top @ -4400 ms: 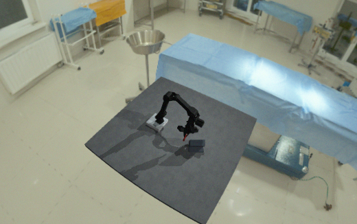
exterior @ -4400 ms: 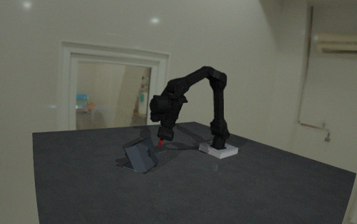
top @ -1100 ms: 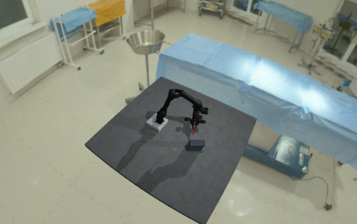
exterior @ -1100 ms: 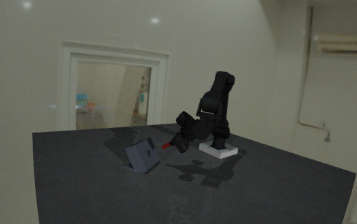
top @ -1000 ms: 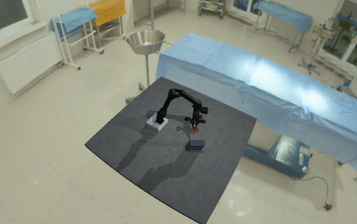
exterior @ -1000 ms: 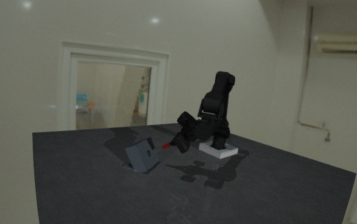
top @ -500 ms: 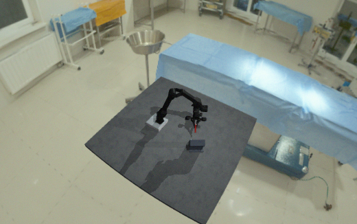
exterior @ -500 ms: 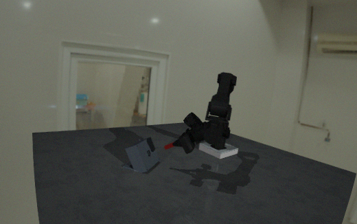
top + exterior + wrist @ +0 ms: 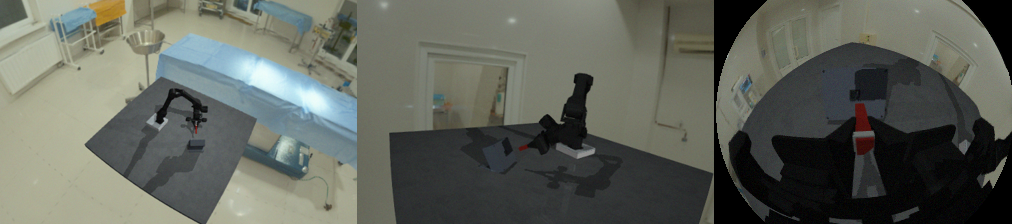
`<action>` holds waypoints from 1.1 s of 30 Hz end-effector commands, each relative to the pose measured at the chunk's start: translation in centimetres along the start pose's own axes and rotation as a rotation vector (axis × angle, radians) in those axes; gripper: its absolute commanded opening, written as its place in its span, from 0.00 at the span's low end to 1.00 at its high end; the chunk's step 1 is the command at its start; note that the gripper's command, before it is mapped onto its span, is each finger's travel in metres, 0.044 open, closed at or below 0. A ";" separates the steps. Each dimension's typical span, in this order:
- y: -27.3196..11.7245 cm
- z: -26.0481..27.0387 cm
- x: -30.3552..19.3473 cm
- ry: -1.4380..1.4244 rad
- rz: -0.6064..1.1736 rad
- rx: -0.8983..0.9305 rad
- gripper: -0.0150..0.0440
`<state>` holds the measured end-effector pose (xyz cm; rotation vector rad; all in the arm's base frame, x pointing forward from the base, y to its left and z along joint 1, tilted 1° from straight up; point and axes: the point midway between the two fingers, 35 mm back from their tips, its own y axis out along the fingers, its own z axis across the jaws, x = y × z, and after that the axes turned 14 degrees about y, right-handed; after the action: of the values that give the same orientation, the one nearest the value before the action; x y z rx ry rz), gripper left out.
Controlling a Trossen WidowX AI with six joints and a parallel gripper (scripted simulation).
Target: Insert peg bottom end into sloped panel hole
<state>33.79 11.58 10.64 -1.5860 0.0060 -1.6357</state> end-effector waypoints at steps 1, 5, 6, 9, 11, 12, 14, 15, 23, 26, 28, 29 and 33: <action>0.5 0.1 0.0 0.002 -0.008 0.006 0.25; 0.9 0.2 0.0 0.007 -0.012 0.012 0.25; 1.0 0.2 0.0 0.008 -0.013 0.014 0.25; 1.3 0.2 0.0 0.012 -0.016 0.018 0.25; 1.5 0.3 0.0 0.015 -0.018 0.021 0.25; 1.7 0.3 0.0 0.016 -0.019 0.022 0.25; 1.9 0.3 0.0 0.019 -0.022 0.025 0.25; 2.0 0.3 0.0 0.020 -0.023 0.026 0.25; 2.6 0.4 0.0 0.028 -0.030 0.034 0.25; 2.8 0.4 0.0 0.031 -0.034 0.037 0.25; 3.0 0.4 0.0 0.033 -0.036 0.039 0.25; 3.1 0.4 0.0 0.034 -0.038 0.040 0.25; 3.3 0.4 0.0 0.036 -0.040 0.042 0.25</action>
<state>35.77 9.83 8.98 -1.5338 -0.0339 -1.6801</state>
